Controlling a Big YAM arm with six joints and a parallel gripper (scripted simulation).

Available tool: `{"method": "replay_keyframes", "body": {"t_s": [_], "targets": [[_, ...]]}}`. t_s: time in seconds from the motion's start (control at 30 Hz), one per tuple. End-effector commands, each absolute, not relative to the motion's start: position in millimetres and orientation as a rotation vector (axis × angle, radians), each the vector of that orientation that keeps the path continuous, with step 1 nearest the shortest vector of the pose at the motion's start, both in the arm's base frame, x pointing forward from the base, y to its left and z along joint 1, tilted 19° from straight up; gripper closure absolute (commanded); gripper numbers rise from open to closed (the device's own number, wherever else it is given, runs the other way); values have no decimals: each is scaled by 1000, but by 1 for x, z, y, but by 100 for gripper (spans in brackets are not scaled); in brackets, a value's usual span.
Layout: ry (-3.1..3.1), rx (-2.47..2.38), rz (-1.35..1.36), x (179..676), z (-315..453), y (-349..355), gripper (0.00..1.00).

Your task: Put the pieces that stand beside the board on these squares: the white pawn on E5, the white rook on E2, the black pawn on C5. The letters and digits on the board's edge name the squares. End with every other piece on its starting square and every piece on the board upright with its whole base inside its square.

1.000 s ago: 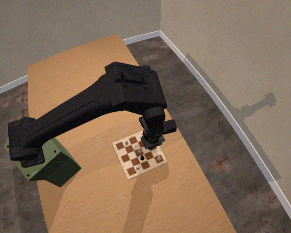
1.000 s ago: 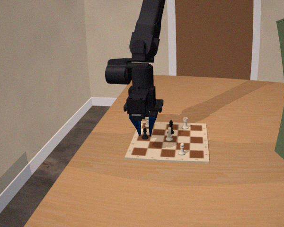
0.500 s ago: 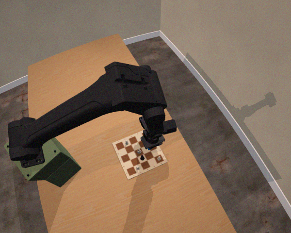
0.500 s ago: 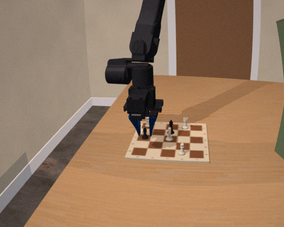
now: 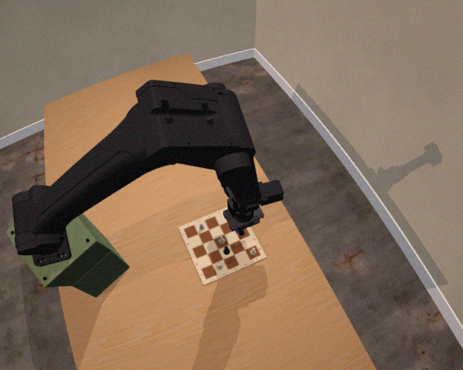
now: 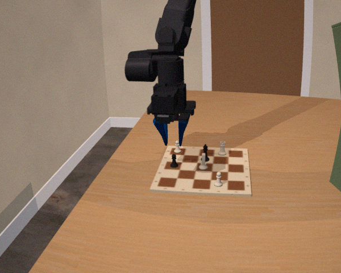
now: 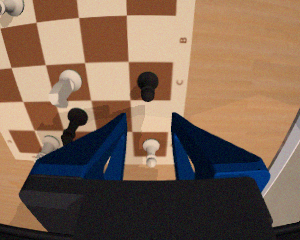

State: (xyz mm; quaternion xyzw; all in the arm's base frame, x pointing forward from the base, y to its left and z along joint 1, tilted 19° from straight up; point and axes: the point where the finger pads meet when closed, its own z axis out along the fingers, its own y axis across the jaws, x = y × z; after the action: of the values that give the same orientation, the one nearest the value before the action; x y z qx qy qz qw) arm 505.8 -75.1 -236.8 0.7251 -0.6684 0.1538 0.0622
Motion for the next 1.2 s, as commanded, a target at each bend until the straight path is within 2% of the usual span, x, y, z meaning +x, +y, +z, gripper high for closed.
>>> {"method": "replay_keyframes", "body": {"t_s": [0.0,0.43,0.47,1.17], "targets": [[-2034,2200,494,513,-202,-59,68],[-2027,2193,465,502,-191,-54,68],[-2028,2193,467,503,-191,-54,0],[-2034,2196,482,509,-187,-54,0]]}}
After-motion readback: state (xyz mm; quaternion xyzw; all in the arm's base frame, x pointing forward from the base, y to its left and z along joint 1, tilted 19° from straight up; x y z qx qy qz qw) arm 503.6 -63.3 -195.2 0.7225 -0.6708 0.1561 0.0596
